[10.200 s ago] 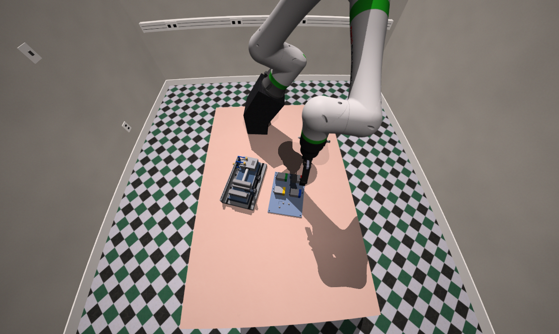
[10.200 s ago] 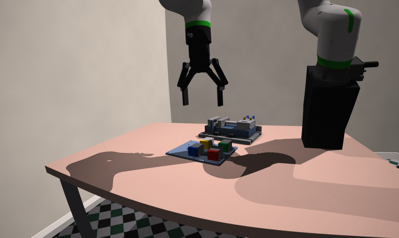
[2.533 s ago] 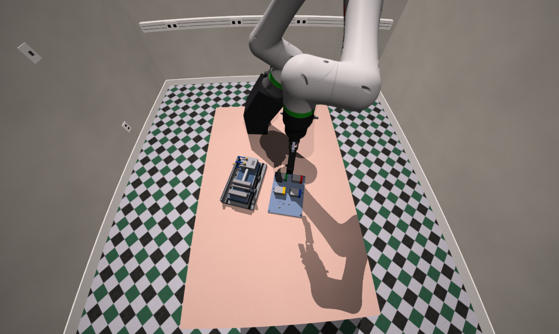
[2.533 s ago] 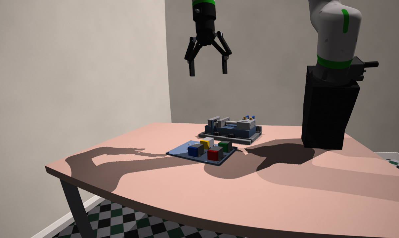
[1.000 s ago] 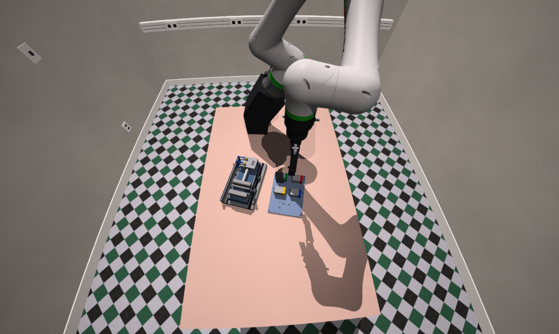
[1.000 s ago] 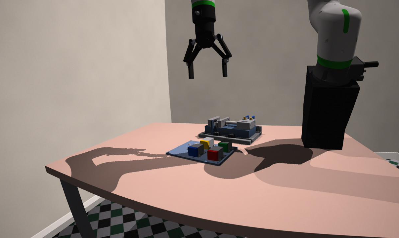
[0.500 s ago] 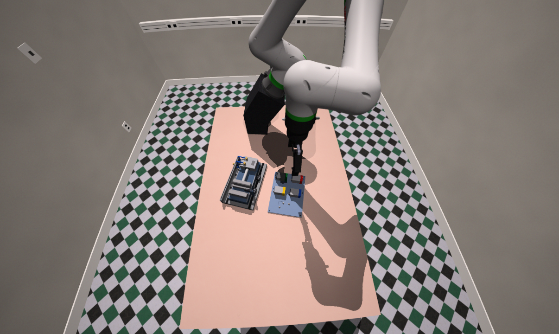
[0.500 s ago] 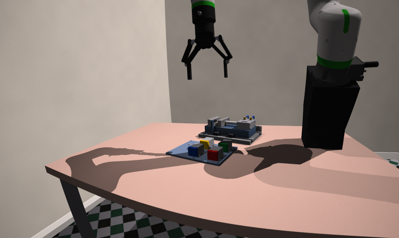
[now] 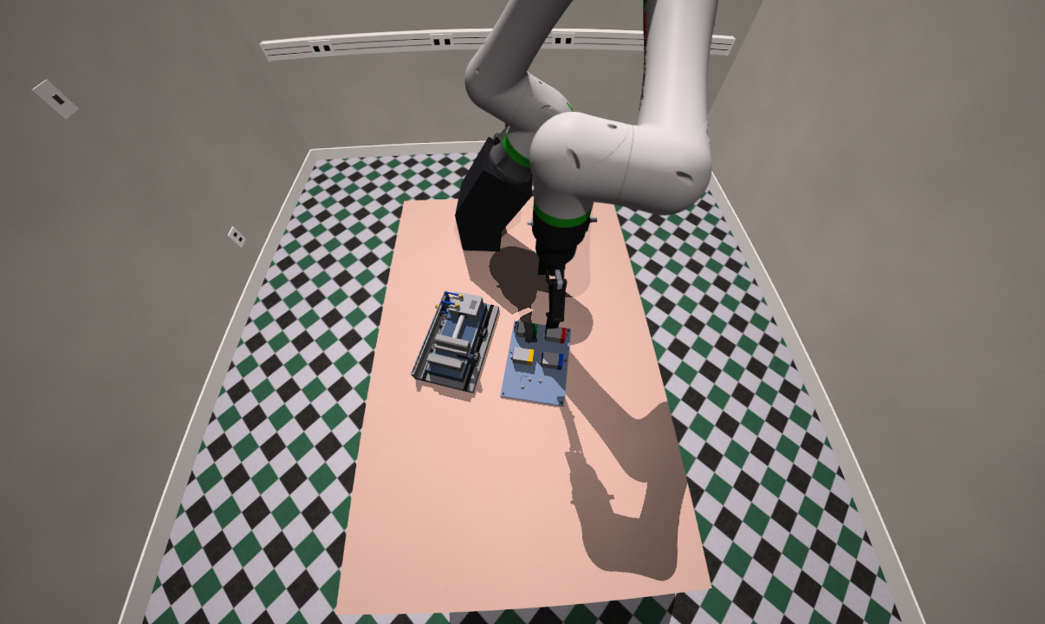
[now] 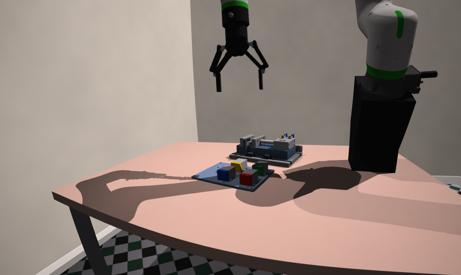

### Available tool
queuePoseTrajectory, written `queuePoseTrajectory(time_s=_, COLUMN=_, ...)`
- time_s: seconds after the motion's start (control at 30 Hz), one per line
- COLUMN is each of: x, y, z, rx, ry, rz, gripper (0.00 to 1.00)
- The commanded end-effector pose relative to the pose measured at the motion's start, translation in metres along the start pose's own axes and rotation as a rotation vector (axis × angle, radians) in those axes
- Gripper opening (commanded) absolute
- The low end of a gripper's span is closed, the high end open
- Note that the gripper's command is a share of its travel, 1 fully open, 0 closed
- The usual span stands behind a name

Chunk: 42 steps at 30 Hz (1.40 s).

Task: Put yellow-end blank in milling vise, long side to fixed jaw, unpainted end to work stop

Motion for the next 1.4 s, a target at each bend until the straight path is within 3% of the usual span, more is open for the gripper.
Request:
queuePoseTrajectory(time_s=0.0, x=-0.0009, y=0.0004, z=-0.0004, rx=0.031, ry=0.001, rz=0.001, gripper=1.00)
queuePoseTrajectory(time_s=0.43, x=-0.0018, y=0.0008, z=-0.0002, rx=0.230, ry=0.001, rz=0.001, gripper=1.00)
queuePoseTrajectory(time_s=1.07, x=-0.0017, y=0.0007, z=-0.0003, rx=0.249, ry=0.001, rz=0.001, gripper=1.00)
queuePoseTrajectory(time_s=1.1, x=-0.0016, y=0.0007, z=-0.0002, rx=0.248, ry=0.001, rz=0.001, gripper=0.51)
queuePoseTrajectory(time_s=1.37, x=-0.0016, y=0.0007, z=-0.0002, rx=0.248, ry=0.001, rz=0.001, gripper=0.51)
Point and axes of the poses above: the point where the finger pads meet when closed, its own x axis out along the fingers, its own z axis across the jaws, y = z × x, the point moved 2 cm from there along -x, back along the fingers, and after that the axes turned 12 degrees about -x, right-handed, at the moved point
